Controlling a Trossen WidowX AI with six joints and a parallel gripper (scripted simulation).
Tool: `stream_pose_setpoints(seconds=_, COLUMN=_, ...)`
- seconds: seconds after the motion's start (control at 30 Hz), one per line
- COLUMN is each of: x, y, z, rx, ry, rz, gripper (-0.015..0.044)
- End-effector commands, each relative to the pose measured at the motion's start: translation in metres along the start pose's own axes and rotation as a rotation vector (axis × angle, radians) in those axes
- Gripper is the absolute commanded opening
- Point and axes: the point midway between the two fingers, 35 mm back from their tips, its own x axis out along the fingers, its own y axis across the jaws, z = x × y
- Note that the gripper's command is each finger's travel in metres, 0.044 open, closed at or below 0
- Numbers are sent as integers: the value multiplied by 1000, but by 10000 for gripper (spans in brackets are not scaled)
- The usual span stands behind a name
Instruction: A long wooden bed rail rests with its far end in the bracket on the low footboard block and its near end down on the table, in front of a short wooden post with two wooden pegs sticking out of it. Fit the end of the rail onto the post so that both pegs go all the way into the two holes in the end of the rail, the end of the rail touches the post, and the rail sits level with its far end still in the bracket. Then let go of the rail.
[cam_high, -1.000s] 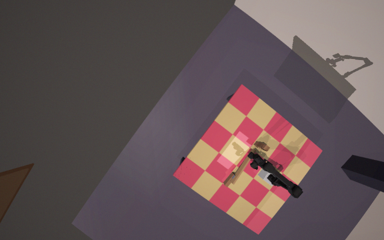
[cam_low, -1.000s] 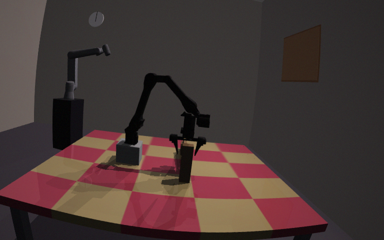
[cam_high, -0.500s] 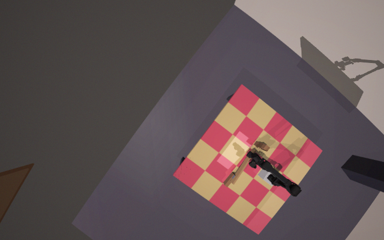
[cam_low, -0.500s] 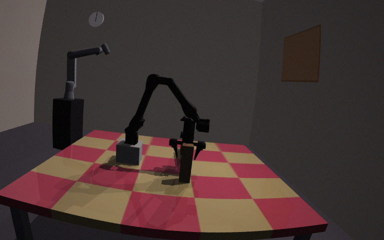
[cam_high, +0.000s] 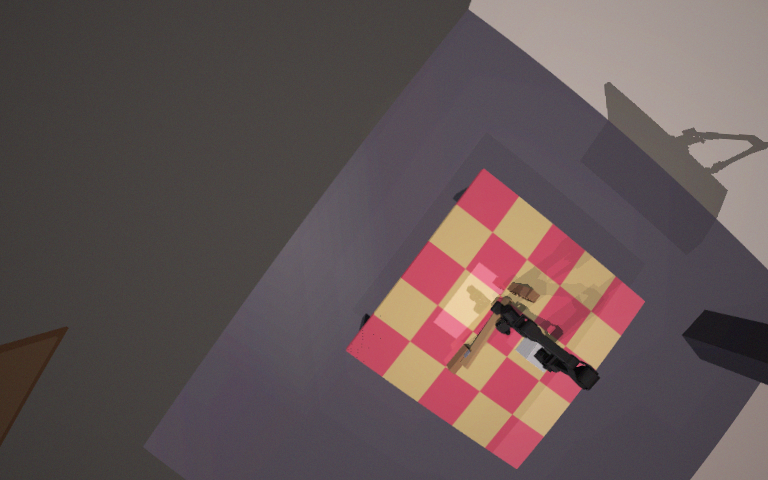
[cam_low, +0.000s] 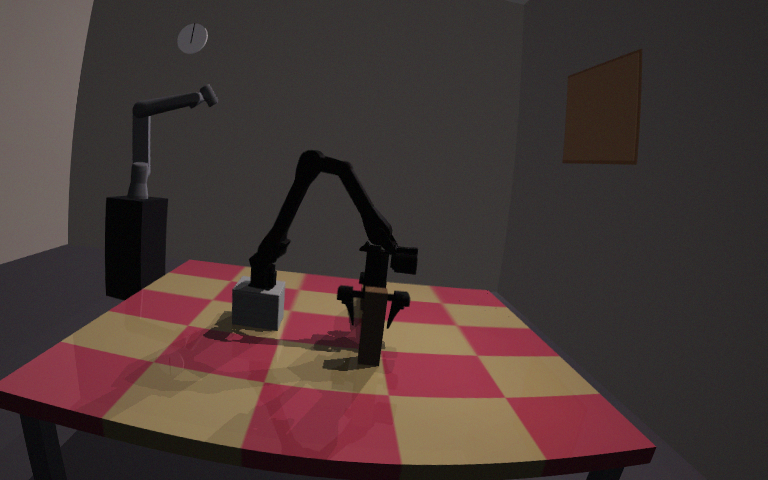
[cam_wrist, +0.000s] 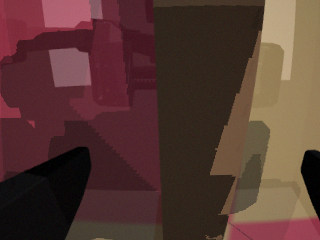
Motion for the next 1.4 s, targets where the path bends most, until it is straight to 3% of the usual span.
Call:
stream_pose_setpoints(seconds=0.0, x=9, y=2, z=1, rx=-5, ry=-6, rz=5, gripper=440)
stream_pose_setpoints(seconds=0.17, x=14, y=3, z=1, rx=-5, ry=-6, rz=5, gripper=440)
stream_pose_setpoints(seconds=0.67, x=14, y=3, z=1, rx=-5, ry=-6, rz=5, gripper=46)
stream_pose_setpoints(seconds=0.9, x=14, y=3, z=1, rx=-5, ry=-6, rz=5, gripper=0)
stream_pose_setpoints(seconds=1.37, x=13, y=3, z=0, rx=-5, ry=-6, rz=5, gripper=0)
